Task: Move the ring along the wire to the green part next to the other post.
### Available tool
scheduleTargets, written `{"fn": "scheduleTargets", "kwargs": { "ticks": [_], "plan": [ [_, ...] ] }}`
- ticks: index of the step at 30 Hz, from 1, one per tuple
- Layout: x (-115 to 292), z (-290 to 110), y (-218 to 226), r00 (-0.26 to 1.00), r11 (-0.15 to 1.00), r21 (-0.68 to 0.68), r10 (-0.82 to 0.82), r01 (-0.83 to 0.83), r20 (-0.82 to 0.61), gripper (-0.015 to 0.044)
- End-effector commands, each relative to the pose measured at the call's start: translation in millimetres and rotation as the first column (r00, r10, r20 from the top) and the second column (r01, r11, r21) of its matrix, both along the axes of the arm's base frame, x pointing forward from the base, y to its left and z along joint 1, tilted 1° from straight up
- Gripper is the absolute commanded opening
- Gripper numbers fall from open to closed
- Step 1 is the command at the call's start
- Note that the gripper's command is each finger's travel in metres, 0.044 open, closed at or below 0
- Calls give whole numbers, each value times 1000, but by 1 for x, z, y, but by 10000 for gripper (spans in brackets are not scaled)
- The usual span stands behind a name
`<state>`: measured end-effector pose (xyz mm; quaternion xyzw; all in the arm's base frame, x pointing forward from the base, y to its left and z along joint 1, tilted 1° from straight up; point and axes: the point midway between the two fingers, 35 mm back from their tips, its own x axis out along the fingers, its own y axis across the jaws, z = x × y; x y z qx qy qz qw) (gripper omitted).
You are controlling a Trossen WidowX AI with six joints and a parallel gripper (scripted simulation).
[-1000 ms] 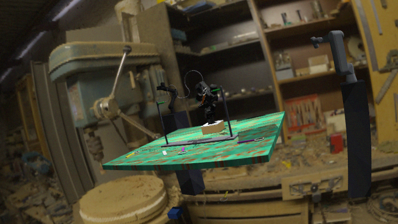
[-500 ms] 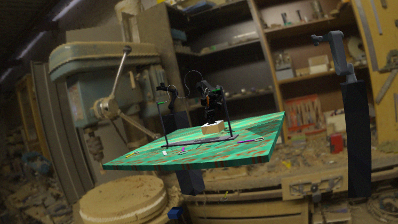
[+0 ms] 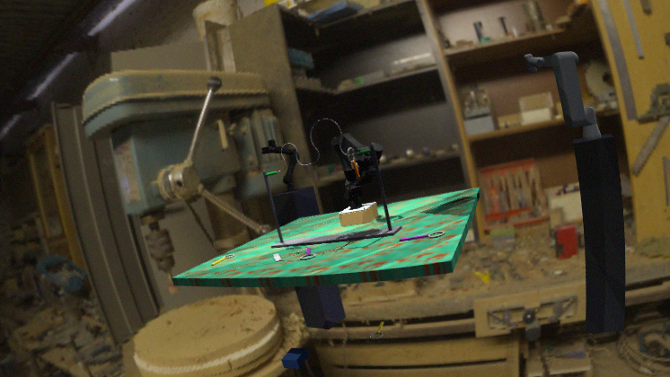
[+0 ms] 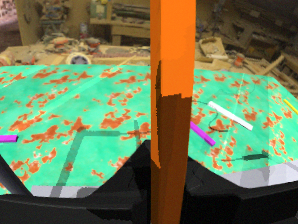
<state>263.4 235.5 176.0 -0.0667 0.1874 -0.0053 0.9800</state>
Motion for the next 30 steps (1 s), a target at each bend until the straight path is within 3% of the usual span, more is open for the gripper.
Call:
{"fn": "scheduleTargets", "kwargs": {
  "ticks": [1,30],
  "plan": [
    [0,0,10,1000,999,42,1,-1,-6,-150],
    [-5,1,46,1000,995,100,4,-3,-13,-150]
  ]
}}
